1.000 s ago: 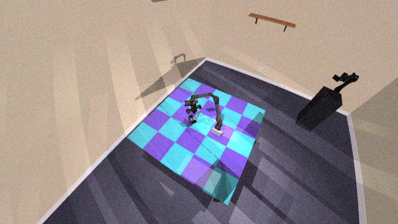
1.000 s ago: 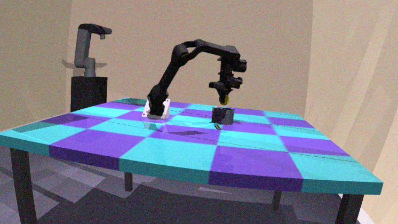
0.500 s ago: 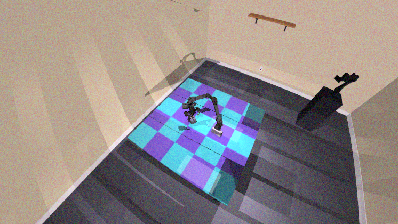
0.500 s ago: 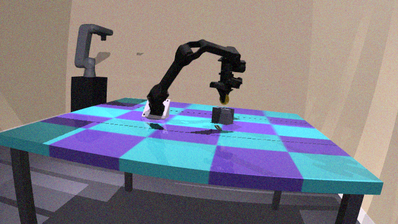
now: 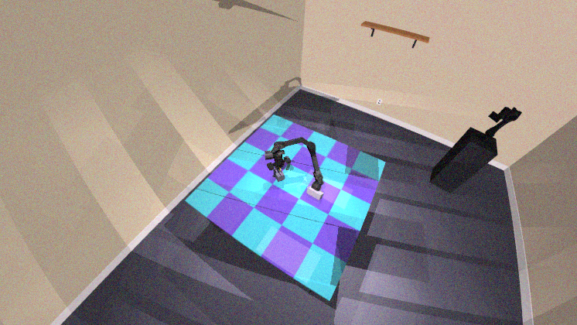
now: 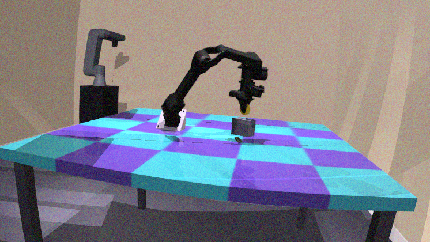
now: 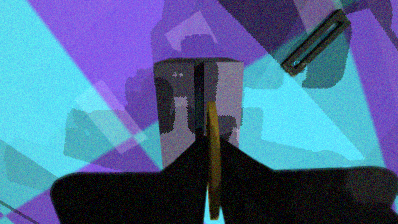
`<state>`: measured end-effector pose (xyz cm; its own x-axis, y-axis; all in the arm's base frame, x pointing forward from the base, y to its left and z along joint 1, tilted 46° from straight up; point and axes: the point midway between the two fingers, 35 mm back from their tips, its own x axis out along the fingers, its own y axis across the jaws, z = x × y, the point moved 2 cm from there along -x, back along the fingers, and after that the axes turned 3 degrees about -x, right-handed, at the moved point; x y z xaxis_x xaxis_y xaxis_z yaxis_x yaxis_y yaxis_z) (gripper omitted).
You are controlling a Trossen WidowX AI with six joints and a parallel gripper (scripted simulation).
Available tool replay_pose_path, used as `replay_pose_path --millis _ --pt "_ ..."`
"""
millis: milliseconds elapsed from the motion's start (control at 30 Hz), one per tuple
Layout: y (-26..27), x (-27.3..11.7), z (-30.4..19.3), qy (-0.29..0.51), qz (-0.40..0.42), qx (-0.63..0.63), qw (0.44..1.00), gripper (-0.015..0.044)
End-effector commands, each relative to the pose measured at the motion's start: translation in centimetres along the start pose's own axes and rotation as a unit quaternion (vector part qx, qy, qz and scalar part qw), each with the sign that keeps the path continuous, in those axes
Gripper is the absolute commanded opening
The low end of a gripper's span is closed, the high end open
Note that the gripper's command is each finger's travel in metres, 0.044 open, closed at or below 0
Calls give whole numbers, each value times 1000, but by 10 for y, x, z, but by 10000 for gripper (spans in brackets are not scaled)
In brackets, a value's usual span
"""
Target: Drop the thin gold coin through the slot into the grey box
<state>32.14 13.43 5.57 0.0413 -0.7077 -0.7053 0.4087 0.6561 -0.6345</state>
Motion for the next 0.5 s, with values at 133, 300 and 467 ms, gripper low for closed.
replay_pose_path --millis 133,300,467 --pt "3 -2 -2 0 0 1 1000 0" --pt "5 -4 -3 0 0 5 1000 0" --pt "7 -4 -4 0 0 5 1000 0"
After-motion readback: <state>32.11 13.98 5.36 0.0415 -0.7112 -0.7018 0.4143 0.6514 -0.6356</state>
